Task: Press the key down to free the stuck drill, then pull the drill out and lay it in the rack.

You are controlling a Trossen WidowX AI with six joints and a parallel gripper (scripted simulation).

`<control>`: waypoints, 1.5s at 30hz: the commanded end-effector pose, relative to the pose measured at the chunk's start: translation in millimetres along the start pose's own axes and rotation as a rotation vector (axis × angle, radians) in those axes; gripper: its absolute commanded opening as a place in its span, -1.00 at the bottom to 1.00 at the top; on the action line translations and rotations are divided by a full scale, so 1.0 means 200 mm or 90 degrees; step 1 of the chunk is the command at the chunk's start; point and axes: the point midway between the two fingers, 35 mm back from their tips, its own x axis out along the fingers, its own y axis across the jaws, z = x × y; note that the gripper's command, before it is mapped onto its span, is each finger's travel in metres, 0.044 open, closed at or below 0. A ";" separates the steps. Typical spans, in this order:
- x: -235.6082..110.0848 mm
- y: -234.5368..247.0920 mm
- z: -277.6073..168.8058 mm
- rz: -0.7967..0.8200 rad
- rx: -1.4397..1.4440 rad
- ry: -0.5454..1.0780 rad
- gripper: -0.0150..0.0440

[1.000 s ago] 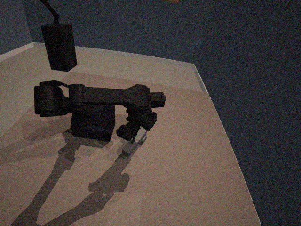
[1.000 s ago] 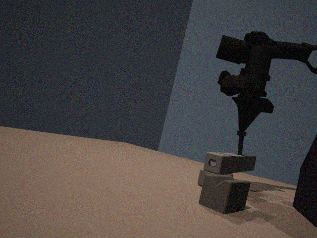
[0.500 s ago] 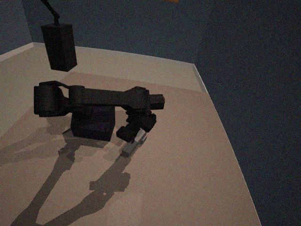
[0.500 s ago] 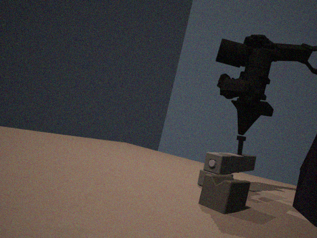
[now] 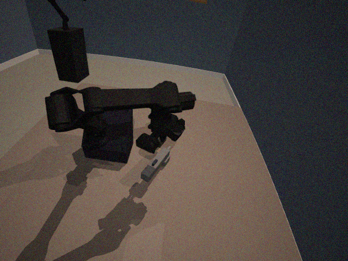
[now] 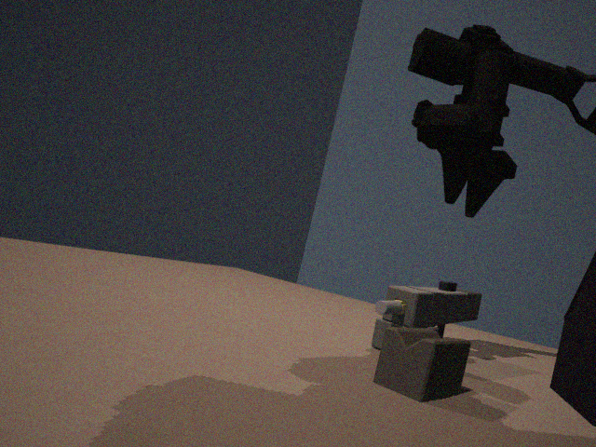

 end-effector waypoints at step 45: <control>0.60 0.74 -0.03 0.004 -0.992 0.013 1.00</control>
